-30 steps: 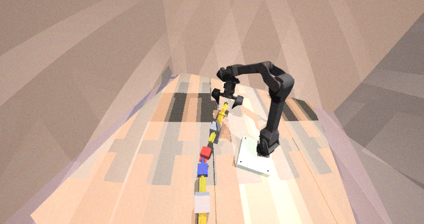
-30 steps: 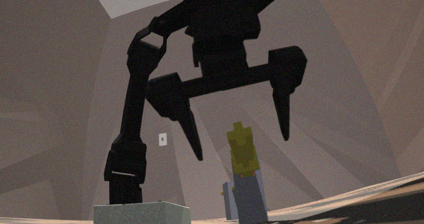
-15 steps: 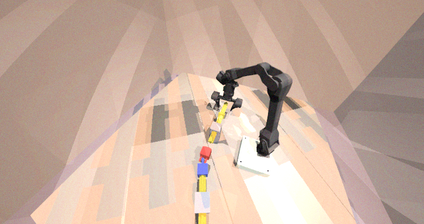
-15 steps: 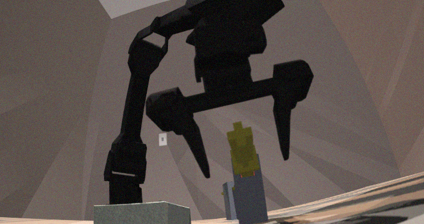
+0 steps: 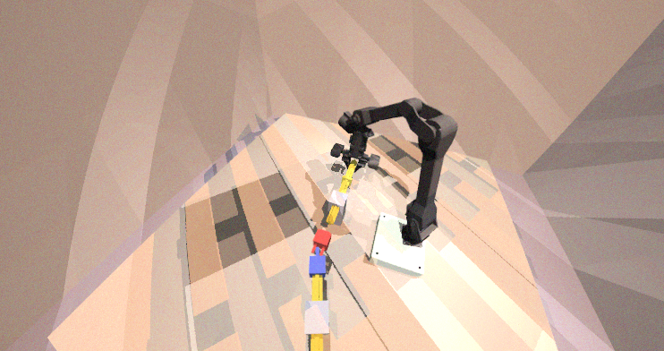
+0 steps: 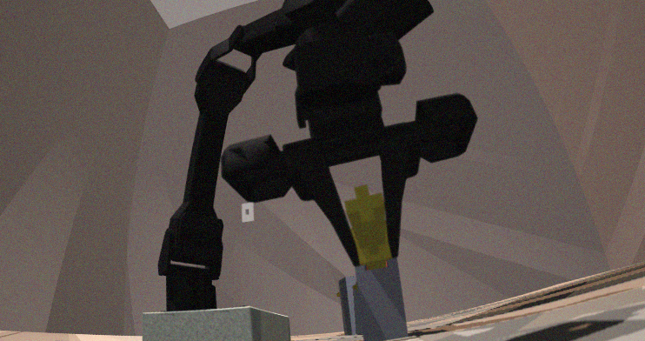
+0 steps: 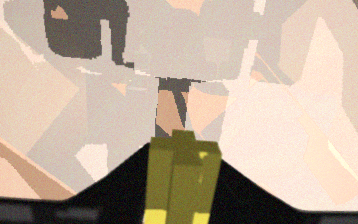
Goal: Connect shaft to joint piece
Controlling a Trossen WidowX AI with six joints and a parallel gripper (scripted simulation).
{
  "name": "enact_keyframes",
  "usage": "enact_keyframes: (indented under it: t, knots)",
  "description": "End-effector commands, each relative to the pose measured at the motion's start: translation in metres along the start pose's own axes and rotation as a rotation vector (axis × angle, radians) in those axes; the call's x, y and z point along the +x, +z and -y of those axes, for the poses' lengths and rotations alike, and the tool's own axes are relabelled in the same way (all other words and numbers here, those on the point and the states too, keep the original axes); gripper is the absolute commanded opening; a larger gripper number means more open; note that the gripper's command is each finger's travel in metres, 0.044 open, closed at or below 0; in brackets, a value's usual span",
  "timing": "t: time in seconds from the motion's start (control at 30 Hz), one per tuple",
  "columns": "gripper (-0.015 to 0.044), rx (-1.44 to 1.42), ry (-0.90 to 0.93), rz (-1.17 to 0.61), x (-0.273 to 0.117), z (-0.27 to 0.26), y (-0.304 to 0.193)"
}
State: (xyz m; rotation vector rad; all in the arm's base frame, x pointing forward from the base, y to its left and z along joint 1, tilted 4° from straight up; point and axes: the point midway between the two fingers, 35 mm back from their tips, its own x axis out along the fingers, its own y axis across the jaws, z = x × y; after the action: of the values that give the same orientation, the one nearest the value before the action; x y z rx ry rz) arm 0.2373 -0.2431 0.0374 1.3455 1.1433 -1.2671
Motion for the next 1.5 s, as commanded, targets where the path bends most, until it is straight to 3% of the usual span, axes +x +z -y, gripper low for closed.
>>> enact_keyframes:
  t: [0.0, 0.13, 0.23, 0.83, 1.1, 1.47]
  knots:
    - [0.0102, 0.006, 0.001, -0.003, 0.001, 0.000, 0.000]
    - [0.0102, 0.006, 0.001, -0.003, 0.001, 0.000, 0.000]
    - [0.0067, 0.006, 0.001, -0.003, 0.001, 0.000, 0.000]
    - [0.0067, 0.005, -0.053, -0.002, 0.001, 0.000, -0.001]
    - [0.0000, 0.001, -0.037, -0.001, 0.000, 0.000, -0.001]
    - [0.0000, 0.004, -0.049, -0.003, 0.000, 0.000, -0.011]
